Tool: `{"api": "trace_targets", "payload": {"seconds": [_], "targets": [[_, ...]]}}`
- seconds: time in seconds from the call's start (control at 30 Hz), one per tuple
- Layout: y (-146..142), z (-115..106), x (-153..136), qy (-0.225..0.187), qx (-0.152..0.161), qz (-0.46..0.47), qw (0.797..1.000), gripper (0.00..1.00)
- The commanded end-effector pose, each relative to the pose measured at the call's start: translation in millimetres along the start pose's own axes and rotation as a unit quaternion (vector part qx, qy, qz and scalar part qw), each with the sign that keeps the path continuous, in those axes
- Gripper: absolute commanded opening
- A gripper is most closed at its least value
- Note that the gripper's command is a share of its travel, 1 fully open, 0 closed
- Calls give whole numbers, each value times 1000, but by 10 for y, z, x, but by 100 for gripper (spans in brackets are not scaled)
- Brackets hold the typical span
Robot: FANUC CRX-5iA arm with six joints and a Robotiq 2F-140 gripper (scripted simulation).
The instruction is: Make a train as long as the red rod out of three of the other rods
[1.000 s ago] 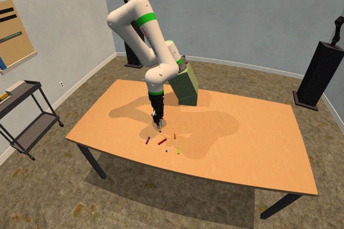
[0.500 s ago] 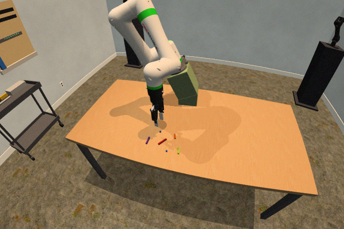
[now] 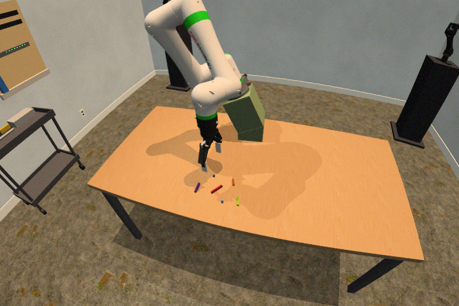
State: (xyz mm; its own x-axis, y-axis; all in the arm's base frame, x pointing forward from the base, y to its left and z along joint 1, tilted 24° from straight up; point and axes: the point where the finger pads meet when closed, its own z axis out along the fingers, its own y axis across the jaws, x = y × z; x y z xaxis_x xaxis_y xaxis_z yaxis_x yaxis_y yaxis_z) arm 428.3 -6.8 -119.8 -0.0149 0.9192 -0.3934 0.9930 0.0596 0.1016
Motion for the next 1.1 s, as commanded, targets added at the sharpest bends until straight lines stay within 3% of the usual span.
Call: {"api": "trace_targets", "payload": {"seconds": [0.0, 0.1, 0.2, 0.57, 0.83, 0.87, 1.07], "targets": [[9, -1, 7, 0, 0, -1, 1000, 100], [56, 0, 41, 0, 0, -6, 1000, 100], [401, 19, 315, -1, -1, -48, 999, 100], [1006, 126, 906, -1, -1, -131, 991, 100], [1289, 223, 1254, 1, 0, -178, 984, 100], [1289, 223, 1254, 1, 0, -178, 984, 15], [1289, 223, 1254, 1, 0, -178, 984, 15]]}}
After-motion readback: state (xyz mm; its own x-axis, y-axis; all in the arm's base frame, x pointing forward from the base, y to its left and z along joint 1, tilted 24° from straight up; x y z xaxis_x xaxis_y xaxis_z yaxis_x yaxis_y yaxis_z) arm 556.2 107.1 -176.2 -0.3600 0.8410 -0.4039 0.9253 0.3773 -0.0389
